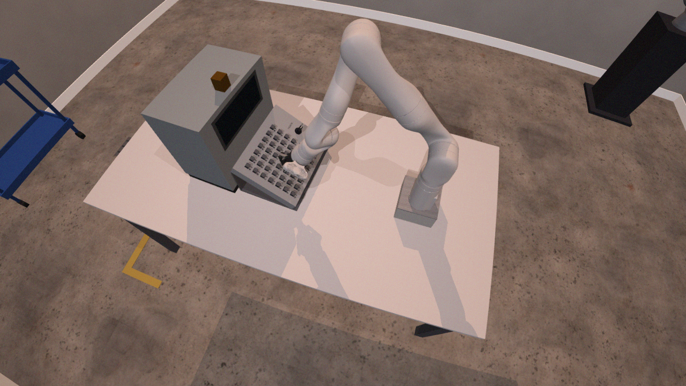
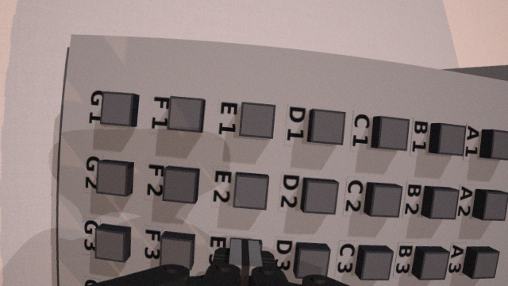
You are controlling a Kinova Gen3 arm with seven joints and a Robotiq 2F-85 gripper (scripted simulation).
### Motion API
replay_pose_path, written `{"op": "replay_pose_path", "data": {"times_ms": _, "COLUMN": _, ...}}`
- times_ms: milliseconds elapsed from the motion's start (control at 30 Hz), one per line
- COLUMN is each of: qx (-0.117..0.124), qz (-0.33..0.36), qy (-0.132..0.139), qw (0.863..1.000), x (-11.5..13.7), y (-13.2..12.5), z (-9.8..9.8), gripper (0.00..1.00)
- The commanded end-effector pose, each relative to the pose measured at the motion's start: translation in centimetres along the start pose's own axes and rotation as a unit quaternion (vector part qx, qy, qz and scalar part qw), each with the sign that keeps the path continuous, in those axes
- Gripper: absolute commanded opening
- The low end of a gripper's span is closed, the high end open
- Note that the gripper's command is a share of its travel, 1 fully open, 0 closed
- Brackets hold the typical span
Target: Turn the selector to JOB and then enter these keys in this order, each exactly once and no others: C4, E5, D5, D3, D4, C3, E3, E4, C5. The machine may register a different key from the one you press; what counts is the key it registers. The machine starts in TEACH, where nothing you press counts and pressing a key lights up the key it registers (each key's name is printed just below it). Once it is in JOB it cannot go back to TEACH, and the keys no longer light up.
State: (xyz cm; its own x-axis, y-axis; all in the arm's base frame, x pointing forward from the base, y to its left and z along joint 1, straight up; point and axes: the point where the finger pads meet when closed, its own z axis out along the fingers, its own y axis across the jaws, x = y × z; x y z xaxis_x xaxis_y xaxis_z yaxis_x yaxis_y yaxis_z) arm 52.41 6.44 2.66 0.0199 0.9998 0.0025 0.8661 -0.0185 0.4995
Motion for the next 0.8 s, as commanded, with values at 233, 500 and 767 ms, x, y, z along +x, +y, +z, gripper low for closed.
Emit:
{"op": "replay_pose_path", "data": {"times_ms": 233, "qx": -0.001, "qz": 0.0, "qy": 0.0, "qw": 1.0, "x": 0.0, "y": 0.1, "z": -0.3, "gripper": 0.1}}
{"op": "replay_pose_path", "data": {"times_ms": 500, "qx": -0.001, "qz": 0.0, "qy": 0.0, "qw": 1.0, "x": 0.0, "y": 0.1, "z": -1.5, "gripper": 0.1}}
{"op": "replay_pose_path", "data": {"times_ms": 767, "qx": -0.001, "qz": 0.0, "qy": 0.0, "qw": 1.0, "x": 0.0, "y": 0.1, "z": -2.6, "gripper": 0.1}}
